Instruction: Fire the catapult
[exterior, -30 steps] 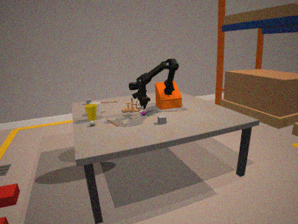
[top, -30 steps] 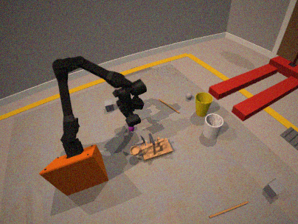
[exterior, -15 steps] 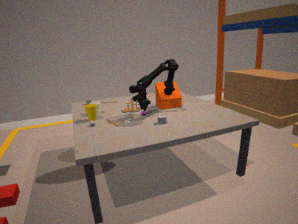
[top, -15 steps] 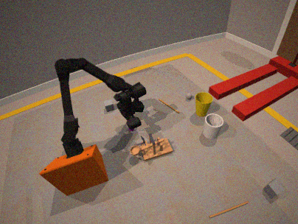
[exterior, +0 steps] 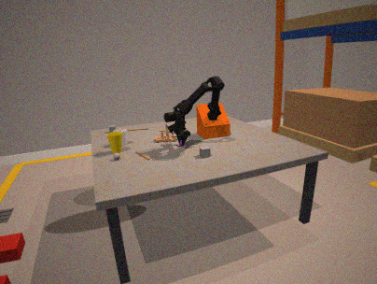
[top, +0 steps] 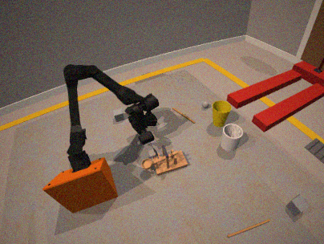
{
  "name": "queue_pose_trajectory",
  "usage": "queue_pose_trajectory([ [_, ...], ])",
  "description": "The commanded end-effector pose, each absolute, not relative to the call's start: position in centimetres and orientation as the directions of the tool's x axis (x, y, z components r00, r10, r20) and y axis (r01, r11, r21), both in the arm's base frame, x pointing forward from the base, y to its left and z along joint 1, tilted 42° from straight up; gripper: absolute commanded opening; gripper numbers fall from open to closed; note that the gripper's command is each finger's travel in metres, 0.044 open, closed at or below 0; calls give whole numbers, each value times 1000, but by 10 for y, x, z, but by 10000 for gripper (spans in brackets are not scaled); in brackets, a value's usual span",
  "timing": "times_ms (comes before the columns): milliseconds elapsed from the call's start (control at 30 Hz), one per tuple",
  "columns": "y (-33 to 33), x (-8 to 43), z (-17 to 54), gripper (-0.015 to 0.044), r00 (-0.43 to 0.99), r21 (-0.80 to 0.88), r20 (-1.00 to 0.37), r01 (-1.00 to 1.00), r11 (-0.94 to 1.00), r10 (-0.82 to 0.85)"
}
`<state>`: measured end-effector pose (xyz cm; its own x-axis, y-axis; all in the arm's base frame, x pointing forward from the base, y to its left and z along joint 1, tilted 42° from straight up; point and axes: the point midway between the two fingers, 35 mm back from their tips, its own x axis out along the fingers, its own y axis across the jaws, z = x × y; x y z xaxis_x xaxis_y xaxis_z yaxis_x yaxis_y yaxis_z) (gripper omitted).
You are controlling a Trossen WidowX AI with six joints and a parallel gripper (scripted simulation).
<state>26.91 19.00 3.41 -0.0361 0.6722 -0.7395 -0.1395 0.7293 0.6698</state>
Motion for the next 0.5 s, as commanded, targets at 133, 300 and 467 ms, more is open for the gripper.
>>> queue_pose_trajectory([
  [133, 195, 266, 26, 247, -42, 667, -742, -133, 733, 669],
  [300, 195, 266, 26, 136, -42, 667, -742, -133, 733, 669],
  [467, 195, 266, 26, 103, -42, 667, -742, -133, 733, 669],
])
